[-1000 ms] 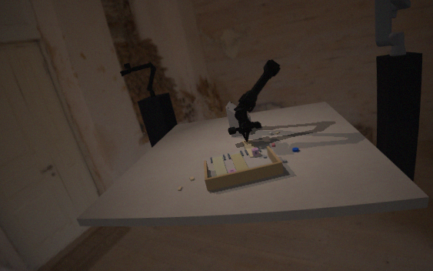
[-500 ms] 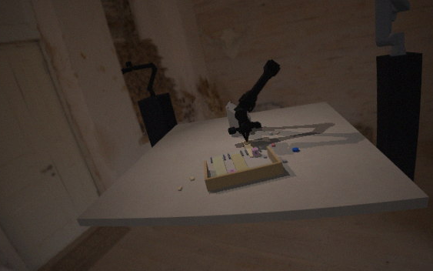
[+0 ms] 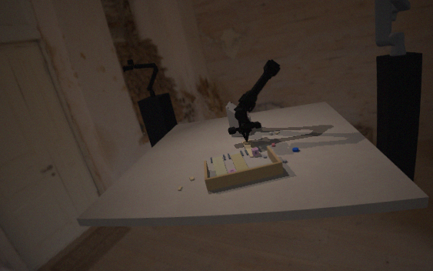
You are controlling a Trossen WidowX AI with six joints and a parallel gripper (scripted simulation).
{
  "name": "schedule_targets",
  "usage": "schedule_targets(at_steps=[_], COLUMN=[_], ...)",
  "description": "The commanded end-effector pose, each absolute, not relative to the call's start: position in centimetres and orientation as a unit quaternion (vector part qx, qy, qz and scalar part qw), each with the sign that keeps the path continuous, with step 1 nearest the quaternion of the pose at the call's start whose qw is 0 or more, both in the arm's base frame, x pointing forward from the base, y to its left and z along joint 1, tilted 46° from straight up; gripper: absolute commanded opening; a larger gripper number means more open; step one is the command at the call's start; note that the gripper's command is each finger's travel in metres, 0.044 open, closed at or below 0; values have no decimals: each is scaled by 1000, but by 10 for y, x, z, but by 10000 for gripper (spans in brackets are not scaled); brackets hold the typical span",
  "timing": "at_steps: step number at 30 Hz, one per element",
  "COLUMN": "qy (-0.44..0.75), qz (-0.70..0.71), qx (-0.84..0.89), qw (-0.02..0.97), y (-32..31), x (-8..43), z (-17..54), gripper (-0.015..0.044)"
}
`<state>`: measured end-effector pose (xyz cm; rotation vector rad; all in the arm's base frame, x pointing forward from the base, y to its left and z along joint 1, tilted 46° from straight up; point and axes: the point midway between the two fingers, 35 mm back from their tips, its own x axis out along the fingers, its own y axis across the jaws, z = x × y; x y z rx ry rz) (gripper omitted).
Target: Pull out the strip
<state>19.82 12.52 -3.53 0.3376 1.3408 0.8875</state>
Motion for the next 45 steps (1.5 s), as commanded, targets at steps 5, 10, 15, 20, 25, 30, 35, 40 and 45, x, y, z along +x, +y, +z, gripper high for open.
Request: schedule_targets(at_steps=[5, 10, 15, 20, 25, 30, 35, 40, 45], qy=[607, 611, 612, 615, 614, 614, 614, 613, 613], qz=[394, 395, 394, 389, 389, 389, 389, 389, 389], qx=[149, 150, 150, 157, 156, 156, 156, 156, 156], qw=[674, 669, 669, 668, 668, 669, 669, 669, 670], y=[106, 95, 95, 102, 105, 108, 110, 113, 116], x=[202, 202, 200, 220, 237, 252, 268, 283, 298], z=[-18, -6, -7, -1, 5, 11, 16, 22, 28], gripper=[0, 0, 26, 157, 289, 420, 440, 440, 440])
